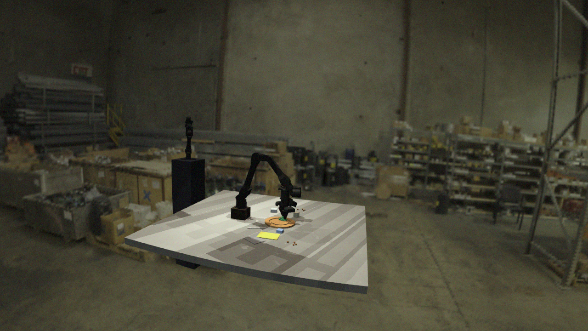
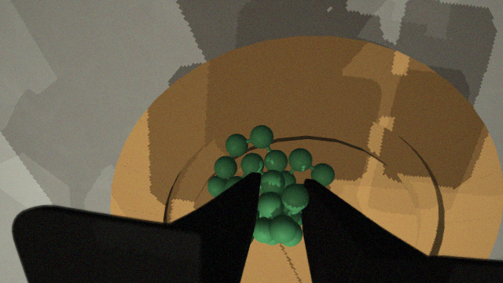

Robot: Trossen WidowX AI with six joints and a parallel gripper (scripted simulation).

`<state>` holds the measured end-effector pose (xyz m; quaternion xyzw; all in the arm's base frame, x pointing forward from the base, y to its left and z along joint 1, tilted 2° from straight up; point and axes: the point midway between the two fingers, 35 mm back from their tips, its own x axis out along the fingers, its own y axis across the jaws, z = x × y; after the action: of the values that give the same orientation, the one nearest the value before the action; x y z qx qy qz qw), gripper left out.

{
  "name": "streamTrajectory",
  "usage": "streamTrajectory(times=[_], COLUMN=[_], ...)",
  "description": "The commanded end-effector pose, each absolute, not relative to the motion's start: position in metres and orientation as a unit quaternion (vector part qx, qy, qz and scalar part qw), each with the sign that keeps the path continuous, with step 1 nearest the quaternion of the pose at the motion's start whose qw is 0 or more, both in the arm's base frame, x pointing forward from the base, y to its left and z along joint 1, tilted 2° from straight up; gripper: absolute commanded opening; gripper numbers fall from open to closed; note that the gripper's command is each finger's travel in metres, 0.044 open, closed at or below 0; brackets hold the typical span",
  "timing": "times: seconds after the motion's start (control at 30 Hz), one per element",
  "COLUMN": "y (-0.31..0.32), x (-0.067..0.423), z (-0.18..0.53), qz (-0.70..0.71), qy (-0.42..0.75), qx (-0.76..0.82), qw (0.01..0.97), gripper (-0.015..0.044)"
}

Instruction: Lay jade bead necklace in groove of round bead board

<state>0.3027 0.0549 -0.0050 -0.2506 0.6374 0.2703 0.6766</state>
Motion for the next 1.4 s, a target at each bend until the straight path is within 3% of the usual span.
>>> streamTrajectory(times=[0.0, 0.27, 0.83, 1.37], y=[0.054, 0.054, 0.054, 0.053], x=[0.299, 0.299, 0.3, 0.301], z=[-0.008, -0.008, 0.005, 0.007], qz=[0.272, 0.272, 0.272, 0.272], qy=[0.642, 0.642, 0.641, 0.642], qx=[-0.25, -0.25, -0.25, -0.25], qw=[0.672, 0.672, 0.673, 0.672], gripper=[0.0, 0.0, 0.044, 0.044])
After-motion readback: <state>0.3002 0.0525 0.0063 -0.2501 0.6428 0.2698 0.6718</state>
